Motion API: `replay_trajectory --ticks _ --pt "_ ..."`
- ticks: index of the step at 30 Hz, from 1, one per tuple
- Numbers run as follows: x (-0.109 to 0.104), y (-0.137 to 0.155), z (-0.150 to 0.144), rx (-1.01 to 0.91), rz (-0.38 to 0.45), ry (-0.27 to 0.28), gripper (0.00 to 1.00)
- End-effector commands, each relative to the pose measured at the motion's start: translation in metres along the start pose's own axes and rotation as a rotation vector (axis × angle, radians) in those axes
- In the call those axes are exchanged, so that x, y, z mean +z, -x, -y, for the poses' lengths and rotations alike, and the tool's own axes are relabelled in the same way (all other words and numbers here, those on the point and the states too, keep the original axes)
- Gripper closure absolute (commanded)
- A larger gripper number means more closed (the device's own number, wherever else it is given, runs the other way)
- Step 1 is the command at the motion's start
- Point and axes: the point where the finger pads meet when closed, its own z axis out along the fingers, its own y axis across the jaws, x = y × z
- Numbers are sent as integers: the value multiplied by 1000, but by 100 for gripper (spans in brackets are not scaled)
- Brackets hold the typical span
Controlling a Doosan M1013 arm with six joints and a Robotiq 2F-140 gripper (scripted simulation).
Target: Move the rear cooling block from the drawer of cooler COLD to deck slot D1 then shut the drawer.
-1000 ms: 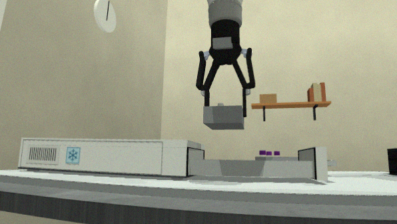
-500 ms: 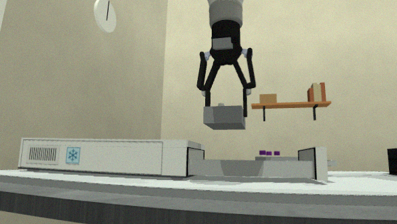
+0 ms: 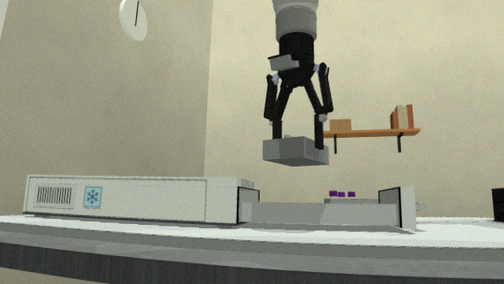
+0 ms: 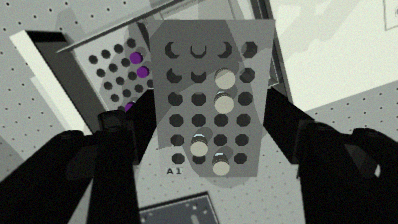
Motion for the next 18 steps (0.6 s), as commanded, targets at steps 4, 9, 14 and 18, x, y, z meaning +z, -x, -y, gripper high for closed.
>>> replay_trajectory --ticks 4,9,14,18 --pt "-1 16 2 166 0 2 90" --pt "-1 29 5 299 0 2 90" --pt "-1 37 6 379 0 2 90" --pt "-1 47 8 486 0 2 90"
